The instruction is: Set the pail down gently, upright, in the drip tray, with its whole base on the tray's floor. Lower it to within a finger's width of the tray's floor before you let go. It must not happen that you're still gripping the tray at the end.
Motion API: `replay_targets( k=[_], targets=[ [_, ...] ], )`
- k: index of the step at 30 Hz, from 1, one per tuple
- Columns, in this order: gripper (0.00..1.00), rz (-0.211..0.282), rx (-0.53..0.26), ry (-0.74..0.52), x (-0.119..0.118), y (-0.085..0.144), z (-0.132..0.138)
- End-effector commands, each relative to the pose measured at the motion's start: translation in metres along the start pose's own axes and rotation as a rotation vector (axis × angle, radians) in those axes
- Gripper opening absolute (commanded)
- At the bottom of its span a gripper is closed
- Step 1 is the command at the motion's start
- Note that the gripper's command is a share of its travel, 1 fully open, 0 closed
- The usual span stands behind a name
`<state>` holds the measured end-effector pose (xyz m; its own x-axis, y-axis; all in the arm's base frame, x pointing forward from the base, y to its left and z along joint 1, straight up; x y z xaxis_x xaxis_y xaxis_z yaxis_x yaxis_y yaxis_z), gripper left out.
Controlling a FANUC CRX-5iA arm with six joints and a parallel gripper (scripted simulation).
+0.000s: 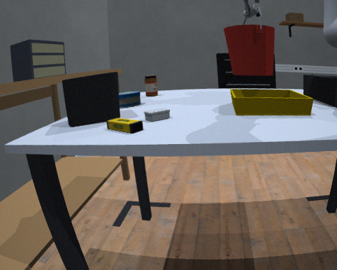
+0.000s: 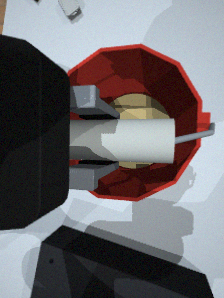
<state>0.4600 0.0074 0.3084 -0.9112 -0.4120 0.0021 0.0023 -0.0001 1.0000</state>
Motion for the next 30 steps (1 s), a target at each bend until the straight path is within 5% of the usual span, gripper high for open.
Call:
replay_targets(
  k=[1,30],
  targets=[
    [0.0,-0.002,0.001,0.0,-0.001,0.001,0.005],
    [0.0,-0.002,0.001,0.0,-0.017,0.001,0.072]
  ],
)
Point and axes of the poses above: the point where the finger pads meet when closed, its own y axis back along the fingers, its own x axis across the jaws, z = x × y, the point moved 9 cm from there along y, back along the fingers, and after that the axes turned 12 degrees about y, right-handed, at the moved point
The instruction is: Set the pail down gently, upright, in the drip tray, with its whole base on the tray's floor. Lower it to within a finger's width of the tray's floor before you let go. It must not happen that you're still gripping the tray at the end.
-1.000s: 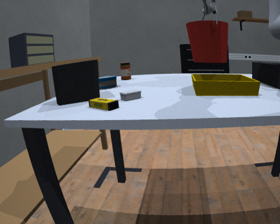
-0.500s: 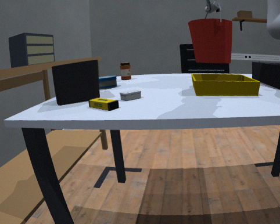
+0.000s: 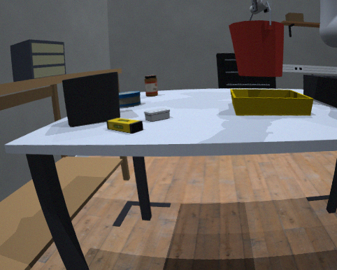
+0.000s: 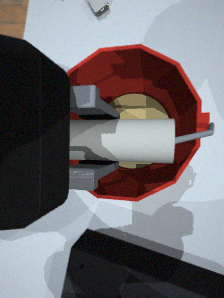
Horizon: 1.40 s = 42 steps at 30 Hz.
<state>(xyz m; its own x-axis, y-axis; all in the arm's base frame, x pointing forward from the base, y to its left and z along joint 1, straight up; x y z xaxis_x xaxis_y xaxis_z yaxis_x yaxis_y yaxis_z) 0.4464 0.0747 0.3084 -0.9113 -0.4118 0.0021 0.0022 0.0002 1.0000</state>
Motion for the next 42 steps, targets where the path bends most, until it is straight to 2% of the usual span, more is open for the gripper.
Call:
replay_targets(
  k=[1,19,42],
  targets=[
    [0.0,-0.002,0.001,0.0,-0.002,0.001,0.007],
    [0.0,-0.002,0.001,0.0,-0.008,0.001,0.033],
    [0.0,-0.002,0.001,0.0,-0.011,0.001,0.047]
  ],
)
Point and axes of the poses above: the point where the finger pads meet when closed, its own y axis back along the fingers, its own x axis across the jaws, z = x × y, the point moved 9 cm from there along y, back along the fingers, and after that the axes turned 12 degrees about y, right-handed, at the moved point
